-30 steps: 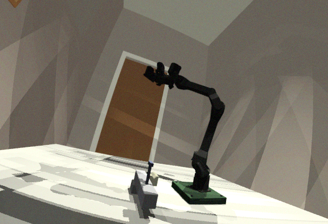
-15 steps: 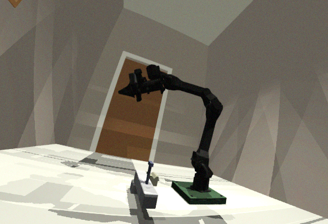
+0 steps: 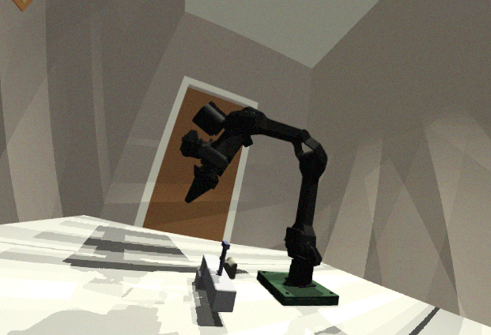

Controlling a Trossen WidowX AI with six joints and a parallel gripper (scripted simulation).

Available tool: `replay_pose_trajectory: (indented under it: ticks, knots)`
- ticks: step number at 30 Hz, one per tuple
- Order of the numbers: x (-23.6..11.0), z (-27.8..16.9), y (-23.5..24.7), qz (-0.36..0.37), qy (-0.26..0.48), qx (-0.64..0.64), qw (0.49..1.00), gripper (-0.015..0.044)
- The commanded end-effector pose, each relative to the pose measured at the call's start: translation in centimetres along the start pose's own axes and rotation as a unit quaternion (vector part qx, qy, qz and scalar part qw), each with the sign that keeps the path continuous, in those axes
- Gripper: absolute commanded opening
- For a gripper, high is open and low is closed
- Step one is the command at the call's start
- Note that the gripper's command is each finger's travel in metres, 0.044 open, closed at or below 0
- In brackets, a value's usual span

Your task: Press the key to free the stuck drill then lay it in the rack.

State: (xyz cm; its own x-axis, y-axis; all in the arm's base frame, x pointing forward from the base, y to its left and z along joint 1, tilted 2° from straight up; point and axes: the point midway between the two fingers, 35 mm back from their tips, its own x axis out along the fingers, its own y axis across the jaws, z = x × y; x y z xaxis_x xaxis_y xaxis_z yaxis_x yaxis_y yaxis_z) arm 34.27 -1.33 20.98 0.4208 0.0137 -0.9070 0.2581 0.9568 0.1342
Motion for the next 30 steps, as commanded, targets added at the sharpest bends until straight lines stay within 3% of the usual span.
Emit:
replay_pose_trajectory:
  ticks: [1, 6, 30]
  knots:
    - [1.4, -4.9, 2.1, -0.014, 0.098, -0.024, 0.995, 0.0]
    - [1.8, -9.6, 3.6, -0.038, 0.185, -0.054, 0.981, 0.0]
    - [3.4, -10.2, 3.4, -0.038, 0.185, -0.054, 0.981, 0.0]
